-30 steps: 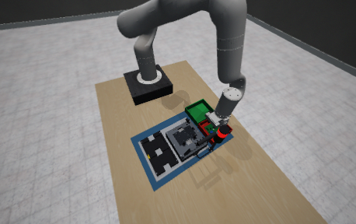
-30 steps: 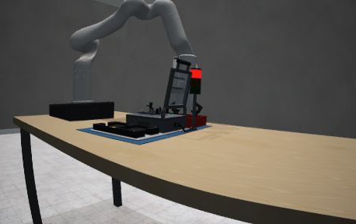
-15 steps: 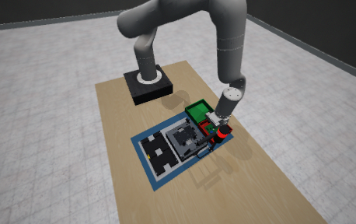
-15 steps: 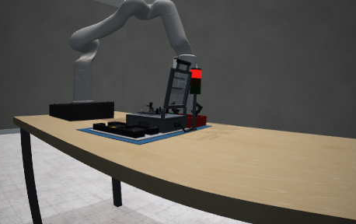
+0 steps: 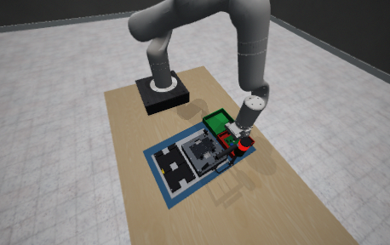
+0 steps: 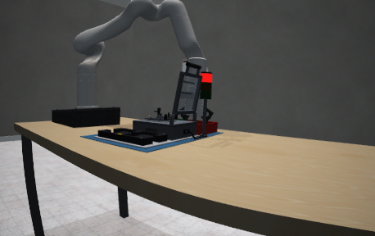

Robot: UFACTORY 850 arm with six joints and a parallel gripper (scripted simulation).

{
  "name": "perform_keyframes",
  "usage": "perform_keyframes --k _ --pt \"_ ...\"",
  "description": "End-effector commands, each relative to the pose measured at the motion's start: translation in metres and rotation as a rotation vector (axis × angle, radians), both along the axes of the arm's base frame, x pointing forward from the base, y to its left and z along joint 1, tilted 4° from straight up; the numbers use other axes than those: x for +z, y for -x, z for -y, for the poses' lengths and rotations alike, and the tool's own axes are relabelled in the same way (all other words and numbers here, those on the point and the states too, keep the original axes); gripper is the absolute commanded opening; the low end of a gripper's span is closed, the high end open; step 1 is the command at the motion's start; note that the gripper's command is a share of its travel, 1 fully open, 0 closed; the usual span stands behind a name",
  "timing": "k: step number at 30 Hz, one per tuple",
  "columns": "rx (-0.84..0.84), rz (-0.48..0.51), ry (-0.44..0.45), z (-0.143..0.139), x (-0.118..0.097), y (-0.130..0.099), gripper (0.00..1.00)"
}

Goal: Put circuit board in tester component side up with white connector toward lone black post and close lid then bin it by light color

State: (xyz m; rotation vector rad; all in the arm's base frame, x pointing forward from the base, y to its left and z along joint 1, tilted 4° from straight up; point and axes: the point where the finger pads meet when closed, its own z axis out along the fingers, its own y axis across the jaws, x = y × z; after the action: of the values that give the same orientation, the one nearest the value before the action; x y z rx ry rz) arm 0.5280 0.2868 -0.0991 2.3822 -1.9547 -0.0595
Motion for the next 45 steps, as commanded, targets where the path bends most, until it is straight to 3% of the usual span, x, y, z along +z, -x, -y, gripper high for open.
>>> perform_keyframes --k 1,8,17,32,45 --pt "0.0 0.002 -0.001 -0.001 0.001 -0.001 1.0" --pt "0.0 0.002 -0.001 -0.001 0.004 -0.001 1.0" --pt "0.0 0.002 -0.001 -0.001 0.028 -0.003 1.0" --pt "0.0 0.002 -0.001 -0.003 0.125 -0.009 1.0" --pt "0.0 0.002 -0.001 -0.003 0.141 -0.01 1.0"
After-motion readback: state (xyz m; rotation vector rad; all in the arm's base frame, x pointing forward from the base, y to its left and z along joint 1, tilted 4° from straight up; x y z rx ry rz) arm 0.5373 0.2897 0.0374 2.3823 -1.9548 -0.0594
